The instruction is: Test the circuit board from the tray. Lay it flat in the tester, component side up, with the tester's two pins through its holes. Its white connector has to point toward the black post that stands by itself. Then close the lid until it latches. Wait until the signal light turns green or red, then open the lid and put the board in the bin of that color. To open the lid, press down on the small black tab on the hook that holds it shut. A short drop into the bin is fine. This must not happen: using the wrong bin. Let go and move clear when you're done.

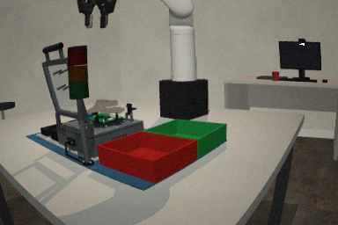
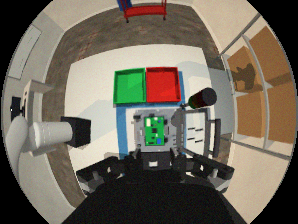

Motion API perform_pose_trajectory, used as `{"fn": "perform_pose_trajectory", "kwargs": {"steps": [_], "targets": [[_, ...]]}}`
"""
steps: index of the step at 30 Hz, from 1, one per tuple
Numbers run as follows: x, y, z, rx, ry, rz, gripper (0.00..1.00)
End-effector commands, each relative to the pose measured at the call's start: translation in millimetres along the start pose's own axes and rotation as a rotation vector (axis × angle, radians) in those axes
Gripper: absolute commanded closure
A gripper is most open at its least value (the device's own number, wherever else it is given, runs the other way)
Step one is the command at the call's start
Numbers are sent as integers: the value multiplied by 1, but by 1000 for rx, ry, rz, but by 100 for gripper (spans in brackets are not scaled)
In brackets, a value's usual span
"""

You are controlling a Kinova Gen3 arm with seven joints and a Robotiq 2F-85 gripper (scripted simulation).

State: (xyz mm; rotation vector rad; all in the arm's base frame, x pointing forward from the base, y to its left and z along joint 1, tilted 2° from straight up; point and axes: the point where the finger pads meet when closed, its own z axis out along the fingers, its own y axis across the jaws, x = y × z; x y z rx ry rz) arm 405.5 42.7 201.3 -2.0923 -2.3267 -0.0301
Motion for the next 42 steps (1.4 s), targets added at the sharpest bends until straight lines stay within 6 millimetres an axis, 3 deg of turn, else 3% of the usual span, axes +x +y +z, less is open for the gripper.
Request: {"fn": "perform_pose_trajectory", "kwargs": {"steps": [1, 16, 42], "targets": [[-1, 1, -3, -1, 0, -1, 50], [1, 14, -3, -1, 0, -10, 50], [2, 129, -2, 1, 0, -20, 50]]}}
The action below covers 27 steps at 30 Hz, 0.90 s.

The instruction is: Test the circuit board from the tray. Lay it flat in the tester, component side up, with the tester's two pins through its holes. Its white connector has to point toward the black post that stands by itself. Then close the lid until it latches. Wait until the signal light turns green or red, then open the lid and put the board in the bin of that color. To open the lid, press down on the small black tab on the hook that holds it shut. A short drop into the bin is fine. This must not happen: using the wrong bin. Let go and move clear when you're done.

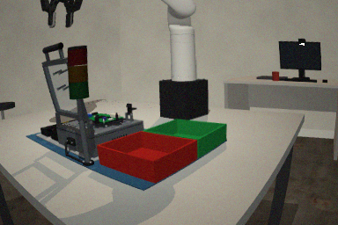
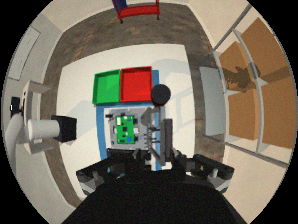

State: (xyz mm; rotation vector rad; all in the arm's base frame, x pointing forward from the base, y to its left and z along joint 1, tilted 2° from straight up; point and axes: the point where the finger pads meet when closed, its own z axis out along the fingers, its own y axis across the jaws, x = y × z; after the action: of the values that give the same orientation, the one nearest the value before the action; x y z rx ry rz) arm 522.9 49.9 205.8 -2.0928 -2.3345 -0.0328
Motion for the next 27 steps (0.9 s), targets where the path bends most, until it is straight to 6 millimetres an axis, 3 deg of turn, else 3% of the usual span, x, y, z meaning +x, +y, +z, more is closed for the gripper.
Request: {"fn": "perform_pose_trajectory", "kwargs": {"steps": [1, 12, 27], "targets": [[7, 14, 2, 6, 4, -17, 50], [7, 29, 2, 7, 4, -2, 50], [5, 27, 7, 10, 1, -1, 50]]}}
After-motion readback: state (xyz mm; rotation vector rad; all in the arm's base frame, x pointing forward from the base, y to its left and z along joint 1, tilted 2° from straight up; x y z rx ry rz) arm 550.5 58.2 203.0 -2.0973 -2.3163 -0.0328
